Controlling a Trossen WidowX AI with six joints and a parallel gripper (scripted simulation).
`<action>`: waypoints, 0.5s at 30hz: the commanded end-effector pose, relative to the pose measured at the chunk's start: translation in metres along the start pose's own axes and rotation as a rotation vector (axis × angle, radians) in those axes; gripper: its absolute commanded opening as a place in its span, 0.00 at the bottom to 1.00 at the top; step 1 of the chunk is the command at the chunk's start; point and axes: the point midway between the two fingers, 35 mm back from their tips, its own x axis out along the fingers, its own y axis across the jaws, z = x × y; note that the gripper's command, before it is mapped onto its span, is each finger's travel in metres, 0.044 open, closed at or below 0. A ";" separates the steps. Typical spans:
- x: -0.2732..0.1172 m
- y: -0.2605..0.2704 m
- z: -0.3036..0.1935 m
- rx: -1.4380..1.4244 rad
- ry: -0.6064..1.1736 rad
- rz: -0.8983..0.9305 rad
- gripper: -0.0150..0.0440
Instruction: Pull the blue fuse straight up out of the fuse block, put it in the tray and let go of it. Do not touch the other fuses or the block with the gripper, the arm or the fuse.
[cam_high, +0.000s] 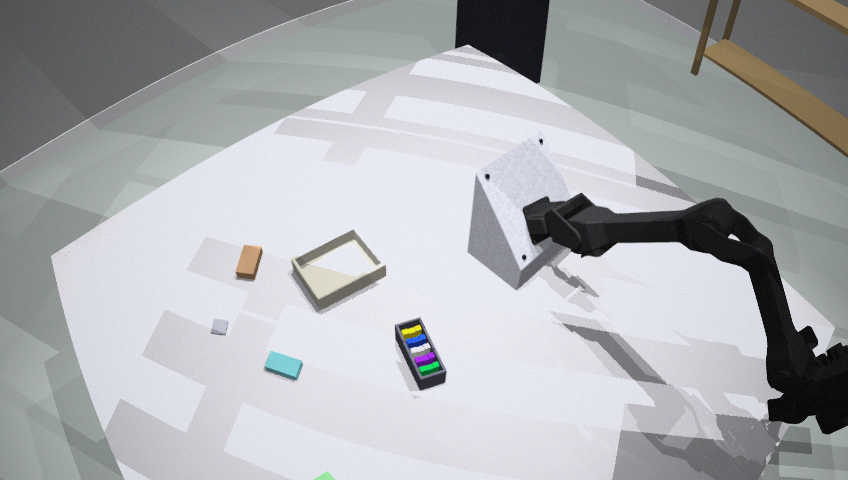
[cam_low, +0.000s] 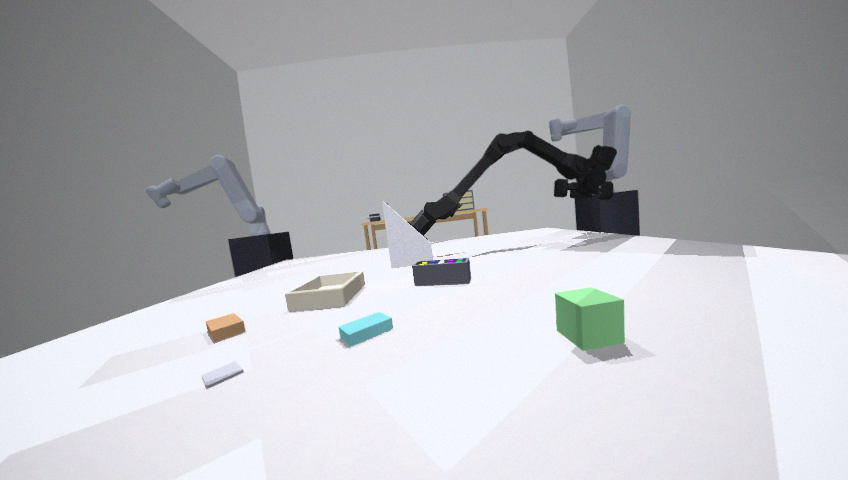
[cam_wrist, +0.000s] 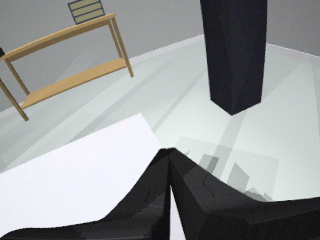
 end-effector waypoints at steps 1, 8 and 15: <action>-0.001 -0.001 -0.002 0.004 0.005 -0.005 0.30; -0.065 -0.035 -0.066 0.150 0.174 -0.202 0.36; -0.154 -0.055 -0.128 0.317 0.339 -0.436 0.36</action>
